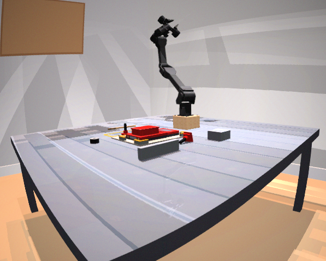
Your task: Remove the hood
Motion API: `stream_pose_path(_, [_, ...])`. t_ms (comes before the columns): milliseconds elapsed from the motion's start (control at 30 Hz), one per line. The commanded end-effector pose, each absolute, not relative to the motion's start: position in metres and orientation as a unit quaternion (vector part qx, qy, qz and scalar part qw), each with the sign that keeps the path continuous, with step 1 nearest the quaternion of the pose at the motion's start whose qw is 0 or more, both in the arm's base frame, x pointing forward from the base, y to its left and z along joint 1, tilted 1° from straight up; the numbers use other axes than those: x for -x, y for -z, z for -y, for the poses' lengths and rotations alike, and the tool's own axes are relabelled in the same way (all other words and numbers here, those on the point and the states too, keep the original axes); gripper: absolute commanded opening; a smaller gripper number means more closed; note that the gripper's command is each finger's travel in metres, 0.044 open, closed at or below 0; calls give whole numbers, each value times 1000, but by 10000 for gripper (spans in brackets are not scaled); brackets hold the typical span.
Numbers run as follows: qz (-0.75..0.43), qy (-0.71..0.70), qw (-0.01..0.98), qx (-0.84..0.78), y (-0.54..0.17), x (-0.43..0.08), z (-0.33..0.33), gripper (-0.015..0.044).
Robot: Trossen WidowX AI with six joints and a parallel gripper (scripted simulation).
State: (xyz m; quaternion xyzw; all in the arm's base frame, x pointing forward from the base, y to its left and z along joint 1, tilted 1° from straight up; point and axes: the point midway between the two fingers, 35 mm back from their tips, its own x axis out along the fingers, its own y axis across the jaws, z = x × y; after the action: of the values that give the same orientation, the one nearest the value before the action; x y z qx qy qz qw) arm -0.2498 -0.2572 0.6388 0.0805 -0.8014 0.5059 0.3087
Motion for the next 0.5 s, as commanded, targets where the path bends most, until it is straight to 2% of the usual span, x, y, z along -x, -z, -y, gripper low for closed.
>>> stream_pose_path(0, [801,-507,309,-81,-639,250,256,247])
stream_pose_path(233, [763,-539,347,-82,-662,236,215,430])
stream_pose_path(467, [720,-565,392,-93,-687,213,168,440])
